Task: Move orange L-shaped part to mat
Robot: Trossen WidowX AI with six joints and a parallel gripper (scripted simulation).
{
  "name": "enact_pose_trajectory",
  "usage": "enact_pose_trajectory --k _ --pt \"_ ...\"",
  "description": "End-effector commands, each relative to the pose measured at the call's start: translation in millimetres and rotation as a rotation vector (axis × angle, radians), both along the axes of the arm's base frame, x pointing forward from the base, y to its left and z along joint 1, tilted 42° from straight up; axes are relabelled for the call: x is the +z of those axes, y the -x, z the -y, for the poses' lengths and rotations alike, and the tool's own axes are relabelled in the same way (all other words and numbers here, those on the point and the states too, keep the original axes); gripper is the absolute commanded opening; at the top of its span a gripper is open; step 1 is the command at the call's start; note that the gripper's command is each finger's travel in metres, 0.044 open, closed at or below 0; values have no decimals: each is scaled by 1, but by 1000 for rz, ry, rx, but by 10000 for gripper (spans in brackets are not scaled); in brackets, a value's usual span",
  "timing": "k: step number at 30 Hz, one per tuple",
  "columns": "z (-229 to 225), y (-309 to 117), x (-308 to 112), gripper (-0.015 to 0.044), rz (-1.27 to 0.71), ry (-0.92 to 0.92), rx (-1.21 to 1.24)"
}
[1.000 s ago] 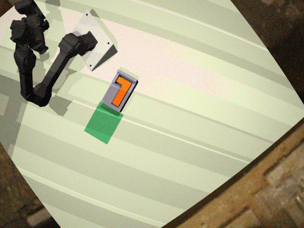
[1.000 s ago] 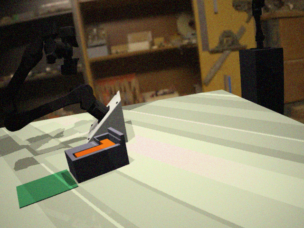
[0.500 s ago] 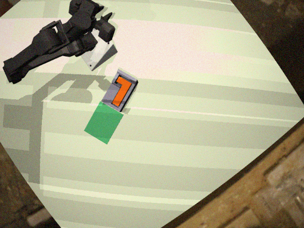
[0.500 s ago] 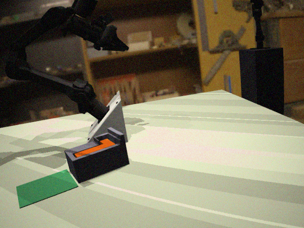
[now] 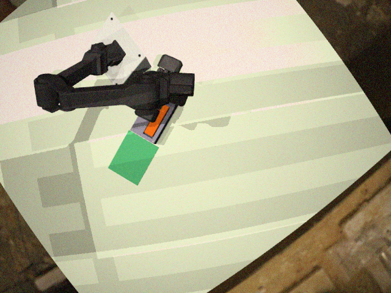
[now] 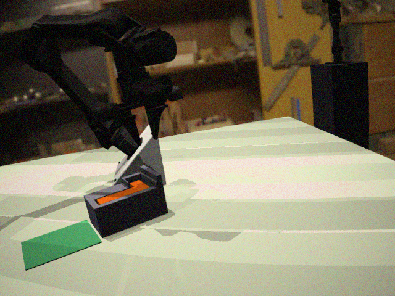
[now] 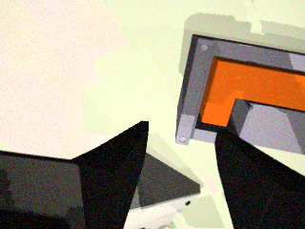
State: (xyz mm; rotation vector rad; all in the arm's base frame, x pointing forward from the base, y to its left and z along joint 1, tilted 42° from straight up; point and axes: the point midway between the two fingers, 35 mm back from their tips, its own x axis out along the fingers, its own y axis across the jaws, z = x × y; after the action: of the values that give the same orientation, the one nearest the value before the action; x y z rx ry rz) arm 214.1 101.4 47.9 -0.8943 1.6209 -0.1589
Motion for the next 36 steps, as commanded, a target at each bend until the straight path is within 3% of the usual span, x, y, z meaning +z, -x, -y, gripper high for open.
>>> enact_pose_trajectory --k 1,7,14,36 --pt "9 -9 1 180 46 56 -52" --pt "13 -10 -5 180 47 56 -52" --pt "57 -11 -53 180 48 58 -52" --pt "76 -12 -73 180 49 59 -52"
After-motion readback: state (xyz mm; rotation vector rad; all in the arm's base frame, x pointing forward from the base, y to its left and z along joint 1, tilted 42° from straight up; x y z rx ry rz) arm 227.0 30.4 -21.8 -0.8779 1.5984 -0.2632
